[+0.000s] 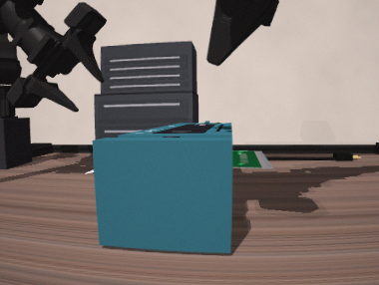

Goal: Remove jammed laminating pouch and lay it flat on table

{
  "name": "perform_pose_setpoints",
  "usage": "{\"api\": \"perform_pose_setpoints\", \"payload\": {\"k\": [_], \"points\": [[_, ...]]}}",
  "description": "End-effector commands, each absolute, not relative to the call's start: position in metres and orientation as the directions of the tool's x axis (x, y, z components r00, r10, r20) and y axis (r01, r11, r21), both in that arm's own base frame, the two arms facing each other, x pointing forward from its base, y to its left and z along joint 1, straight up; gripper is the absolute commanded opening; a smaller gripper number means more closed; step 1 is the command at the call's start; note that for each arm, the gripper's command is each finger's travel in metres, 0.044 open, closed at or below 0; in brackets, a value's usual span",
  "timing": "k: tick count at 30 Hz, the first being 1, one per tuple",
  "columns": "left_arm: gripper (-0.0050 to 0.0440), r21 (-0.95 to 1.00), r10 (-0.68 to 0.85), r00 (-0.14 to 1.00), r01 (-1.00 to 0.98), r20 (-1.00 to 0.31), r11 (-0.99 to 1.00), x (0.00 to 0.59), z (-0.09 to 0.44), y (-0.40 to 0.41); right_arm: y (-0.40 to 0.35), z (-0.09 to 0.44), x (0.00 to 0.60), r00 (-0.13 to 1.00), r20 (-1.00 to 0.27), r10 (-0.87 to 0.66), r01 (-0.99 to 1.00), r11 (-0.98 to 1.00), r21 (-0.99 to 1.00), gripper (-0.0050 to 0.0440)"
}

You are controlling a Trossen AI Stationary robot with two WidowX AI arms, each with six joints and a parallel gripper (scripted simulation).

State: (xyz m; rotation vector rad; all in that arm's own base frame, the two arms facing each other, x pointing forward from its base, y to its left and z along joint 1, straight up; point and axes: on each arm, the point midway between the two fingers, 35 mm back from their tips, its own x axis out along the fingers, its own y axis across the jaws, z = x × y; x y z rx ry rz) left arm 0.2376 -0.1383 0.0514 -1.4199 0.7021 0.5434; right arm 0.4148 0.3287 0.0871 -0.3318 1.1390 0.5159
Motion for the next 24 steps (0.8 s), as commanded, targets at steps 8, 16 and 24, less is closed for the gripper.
{"api": "perform_pose_setpoints", "payload": {"k": [8, 16, 24], "points": [[0.0271, -0.703, -0.078, 0.699, -0.706, -0.711, 0.082, 0.24, 0.057, -0.141, 0.355, 0.102, 0.422, 0.369, -0.891, 0.265, -0.582, 0.813, 0.001, -0.005], [0.0271, -0.703, -0.078, 0.699, -0.706, -0.711, 0.082, 0.24, 0.057, -0.141, 0.355, 0.073, 0.423, 0.369, -0.89, 0.267, -0.582, 0.813, 0.003, -0.005], [0.0271, -0.703, -0.078, 0.699, -0.706, -0.711, 0.082, 0.24, 0.057, -0.141, 0.355, 0.073, 0.423, 0.369, -0.89, 0.267, -0.582, 0.813, 0.003, -0.005]]}}
